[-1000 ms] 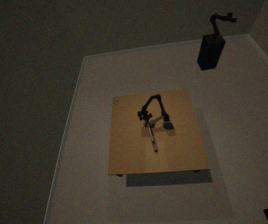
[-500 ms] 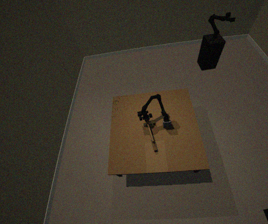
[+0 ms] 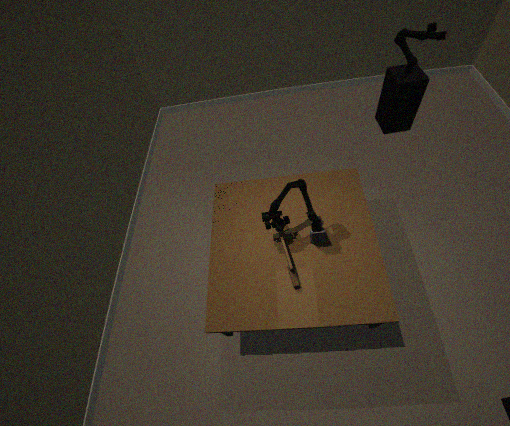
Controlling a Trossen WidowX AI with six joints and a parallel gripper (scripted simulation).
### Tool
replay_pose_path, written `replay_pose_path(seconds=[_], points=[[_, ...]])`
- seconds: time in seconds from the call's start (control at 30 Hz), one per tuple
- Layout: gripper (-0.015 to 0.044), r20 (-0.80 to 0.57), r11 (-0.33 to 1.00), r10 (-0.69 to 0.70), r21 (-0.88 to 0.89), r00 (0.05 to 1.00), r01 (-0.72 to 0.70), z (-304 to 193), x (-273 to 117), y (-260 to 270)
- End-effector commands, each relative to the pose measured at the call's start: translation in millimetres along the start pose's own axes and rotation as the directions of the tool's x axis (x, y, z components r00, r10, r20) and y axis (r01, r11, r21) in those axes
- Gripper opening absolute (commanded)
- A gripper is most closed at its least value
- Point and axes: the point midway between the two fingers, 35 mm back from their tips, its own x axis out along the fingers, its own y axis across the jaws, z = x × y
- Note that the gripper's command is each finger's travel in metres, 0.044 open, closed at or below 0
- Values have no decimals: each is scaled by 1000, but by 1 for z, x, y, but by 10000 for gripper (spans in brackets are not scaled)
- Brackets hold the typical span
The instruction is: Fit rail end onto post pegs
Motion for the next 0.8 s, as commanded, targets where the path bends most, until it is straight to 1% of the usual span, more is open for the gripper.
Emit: replay_pose_path(seconds=[0.0,0.77], points=[[0,-5,1000,-1,2,1000,1,2,1,0],[0,-5,1000,-1,2,1000,1,0,-1,1]])
